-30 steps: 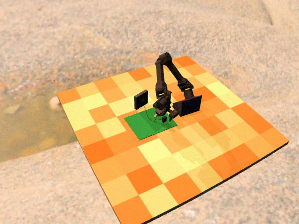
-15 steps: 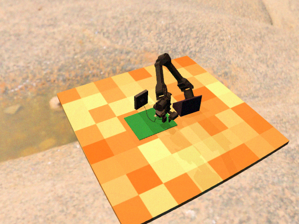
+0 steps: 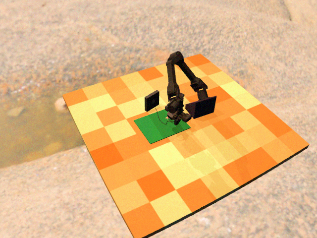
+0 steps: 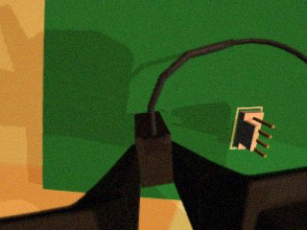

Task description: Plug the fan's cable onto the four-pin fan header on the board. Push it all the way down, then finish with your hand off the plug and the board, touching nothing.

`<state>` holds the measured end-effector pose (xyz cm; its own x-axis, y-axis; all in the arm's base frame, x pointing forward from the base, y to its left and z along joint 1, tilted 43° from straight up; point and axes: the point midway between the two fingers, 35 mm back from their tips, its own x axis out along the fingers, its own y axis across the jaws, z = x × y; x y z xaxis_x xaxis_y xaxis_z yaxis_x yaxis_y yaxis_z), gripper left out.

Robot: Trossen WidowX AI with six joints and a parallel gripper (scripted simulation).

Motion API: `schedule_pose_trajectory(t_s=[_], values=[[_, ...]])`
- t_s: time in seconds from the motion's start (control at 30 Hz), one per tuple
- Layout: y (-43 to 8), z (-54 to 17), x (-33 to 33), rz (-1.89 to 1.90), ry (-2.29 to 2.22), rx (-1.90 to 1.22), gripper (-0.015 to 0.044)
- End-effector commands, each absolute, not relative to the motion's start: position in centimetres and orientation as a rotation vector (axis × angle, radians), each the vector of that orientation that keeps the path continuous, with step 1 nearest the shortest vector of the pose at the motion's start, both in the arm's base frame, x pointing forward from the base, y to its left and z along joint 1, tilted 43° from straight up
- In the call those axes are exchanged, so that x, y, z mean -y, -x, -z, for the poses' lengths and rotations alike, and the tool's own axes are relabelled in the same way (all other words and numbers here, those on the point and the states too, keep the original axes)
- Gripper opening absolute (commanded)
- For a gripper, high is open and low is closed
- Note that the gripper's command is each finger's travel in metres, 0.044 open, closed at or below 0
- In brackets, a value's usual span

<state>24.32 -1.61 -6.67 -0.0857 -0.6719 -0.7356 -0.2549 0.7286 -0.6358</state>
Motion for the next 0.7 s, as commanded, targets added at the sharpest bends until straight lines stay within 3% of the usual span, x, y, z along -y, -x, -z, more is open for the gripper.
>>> schedule_pose_trajectory(t_s=[0.0, 0.17, 0.67], values=[[-24.4, 6.5, 1.4, 0.409, 0.752, -1.663, 0.0000], [-24.8, 3.0, -1.8, 0.406, 0.759, -1.662, 0.0000], [-25.1, 2.6, -1.2, 0.129, 1.000, -1.750, 0.0000]])
